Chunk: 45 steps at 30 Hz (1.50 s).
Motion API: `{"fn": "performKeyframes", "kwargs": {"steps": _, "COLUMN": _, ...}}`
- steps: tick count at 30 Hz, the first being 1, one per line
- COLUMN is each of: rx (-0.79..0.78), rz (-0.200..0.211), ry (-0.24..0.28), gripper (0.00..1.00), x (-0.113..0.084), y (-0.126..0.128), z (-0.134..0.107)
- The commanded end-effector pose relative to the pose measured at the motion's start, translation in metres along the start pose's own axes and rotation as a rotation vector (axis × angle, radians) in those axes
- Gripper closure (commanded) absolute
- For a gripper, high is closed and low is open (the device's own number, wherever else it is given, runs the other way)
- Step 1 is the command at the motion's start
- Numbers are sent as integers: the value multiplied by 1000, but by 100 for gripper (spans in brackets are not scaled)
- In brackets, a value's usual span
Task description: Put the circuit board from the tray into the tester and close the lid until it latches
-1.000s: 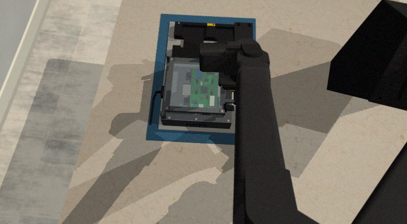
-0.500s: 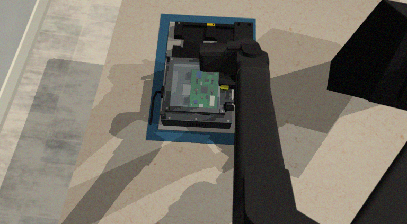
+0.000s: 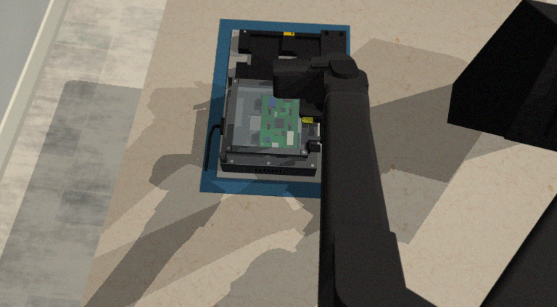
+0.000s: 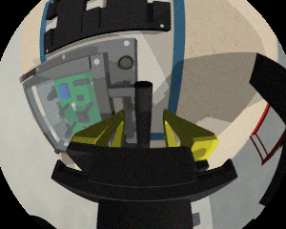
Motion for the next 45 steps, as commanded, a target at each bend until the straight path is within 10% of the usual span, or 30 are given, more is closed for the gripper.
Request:
{"fn": "performKeyframes", "kwargs": {"steps": 1, "rx": 4, "rz": 12, "ry": -2, "gripper": 52, "x": -4, "y": 3, "z": 2}}
{"fn": "performKeyframes", "kwargs": {"steps": 45, "rx": -5, "rz": 30, "ry": -4, "gripper": 52, "x": -75, "y": 6, "z": 1}}
Point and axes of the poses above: the point where the finger pads meet when closed, its own x axis out along the fingers, its own y axis across the jaws, z = x × y, the point moved 8 cm from there along -x, back along the fingers, and after that the axes turned 4 degrees about x, right-handed, at the moved point
